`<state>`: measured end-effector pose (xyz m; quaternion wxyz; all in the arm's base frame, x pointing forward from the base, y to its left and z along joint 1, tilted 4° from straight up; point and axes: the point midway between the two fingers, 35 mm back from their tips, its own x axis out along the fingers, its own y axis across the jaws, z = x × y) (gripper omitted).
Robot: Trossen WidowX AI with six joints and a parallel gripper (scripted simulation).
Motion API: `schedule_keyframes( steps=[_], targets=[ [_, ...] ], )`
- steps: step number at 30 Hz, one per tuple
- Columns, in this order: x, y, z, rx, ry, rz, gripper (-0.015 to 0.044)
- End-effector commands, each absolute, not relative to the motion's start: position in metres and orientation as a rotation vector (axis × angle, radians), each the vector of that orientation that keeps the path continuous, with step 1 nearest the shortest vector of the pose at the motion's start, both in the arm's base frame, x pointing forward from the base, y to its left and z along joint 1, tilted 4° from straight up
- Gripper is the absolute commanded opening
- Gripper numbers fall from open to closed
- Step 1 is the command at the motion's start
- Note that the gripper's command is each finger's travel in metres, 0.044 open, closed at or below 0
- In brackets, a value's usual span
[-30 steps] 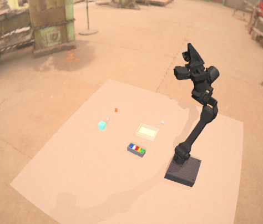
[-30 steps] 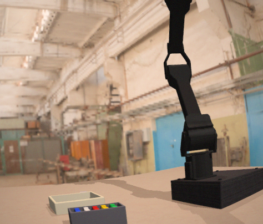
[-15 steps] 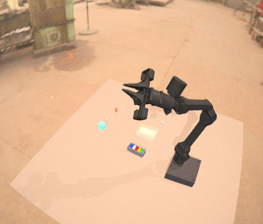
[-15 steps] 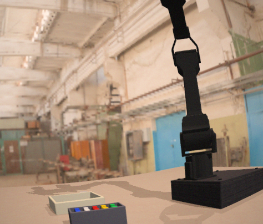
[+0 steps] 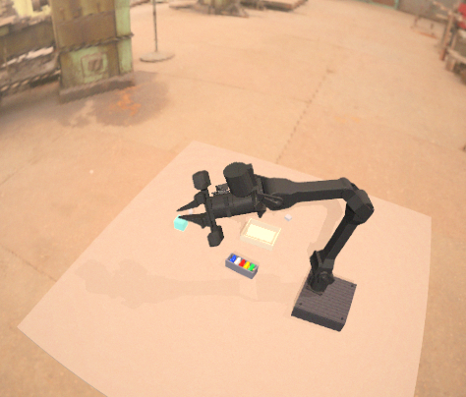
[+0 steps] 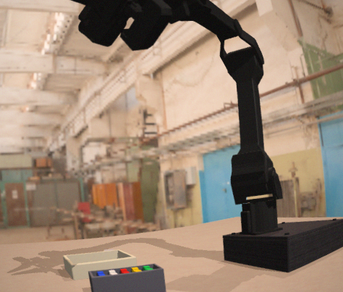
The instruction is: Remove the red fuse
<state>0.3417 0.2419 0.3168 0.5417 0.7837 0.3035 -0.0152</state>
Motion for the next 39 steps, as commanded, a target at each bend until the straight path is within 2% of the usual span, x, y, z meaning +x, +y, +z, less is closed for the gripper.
schedule_keyframes(
  steps=[1,9,18,39],
  targets=[
    [0.356,0.215,0.253,1.723,0.765,-0.257,0.0068],
    [0.35,0.14,0.143,1.449,0.903,-0.691,0.0068],
    [0.285,0.054,0.053,1.155,1.174,-1.172,0.0068],
    [0.278,0.049,0.038,1.136,1.198,-1.207,0.0068]
  ],
)
